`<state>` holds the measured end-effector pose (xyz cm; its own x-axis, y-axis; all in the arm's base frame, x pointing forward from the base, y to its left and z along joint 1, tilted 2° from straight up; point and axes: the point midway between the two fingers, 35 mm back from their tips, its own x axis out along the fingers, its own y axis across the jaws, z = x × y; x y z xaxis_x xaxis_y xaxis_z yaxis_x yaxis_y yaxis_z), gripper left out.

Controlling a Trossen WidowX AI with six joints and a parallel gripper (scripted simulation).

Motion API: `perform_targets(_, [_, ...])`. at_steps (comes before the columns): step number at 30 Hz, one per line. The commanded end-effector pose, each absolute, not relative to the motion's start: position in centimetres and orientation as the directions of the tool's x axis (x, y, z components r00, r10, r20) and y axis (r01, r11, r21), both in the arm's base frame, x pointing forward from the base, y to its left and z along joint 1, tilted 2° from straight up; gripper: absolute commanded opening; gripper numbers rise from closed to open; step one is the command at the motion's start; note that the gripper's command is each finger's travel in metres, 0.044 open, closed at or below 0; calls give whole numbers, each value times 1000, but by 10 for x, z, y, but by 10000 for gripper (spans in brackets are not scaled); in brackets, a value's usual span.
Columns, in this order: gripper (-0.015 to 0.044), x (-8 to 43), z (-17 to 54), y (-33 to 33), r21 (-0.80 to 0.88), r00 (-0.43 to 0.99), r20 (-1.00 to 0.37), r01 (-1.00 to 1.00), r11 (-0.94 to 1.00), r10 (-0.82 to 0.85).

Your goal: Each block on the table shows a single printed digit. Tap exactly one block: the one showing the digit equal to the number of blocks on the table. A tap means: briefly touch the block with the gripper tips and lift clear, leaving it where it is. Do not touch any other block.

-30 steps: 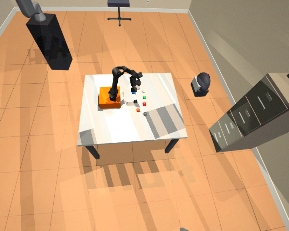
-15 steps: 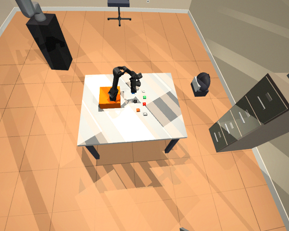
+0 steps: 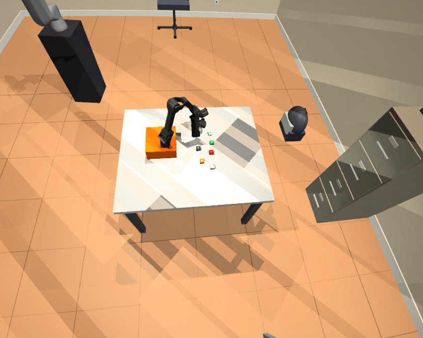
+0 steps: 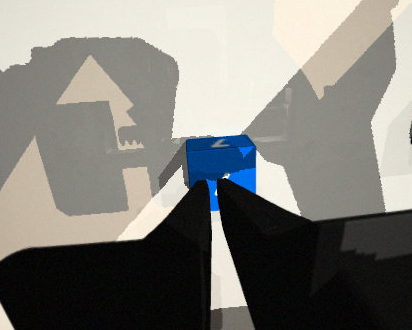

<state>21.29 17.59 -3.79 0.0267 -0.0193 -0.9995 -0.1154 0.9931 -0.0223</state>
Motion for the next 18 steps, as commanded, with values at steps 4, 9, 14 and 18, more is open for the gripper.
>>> perform_targets(4, [20, 212, -50, 174, -26, 24, -999, -120, 992, -23])
perform_targets(9, [20, 212, -53, 174, -26, 24, -999, -120, 992, -23])
perform_targets(14, [20, 212, -31, 175, -25, 25, -999, -118, 993, -22])
perform_targets(18, [20, 211, -23, 175, -26, 24, -999, -120, 992, -23])
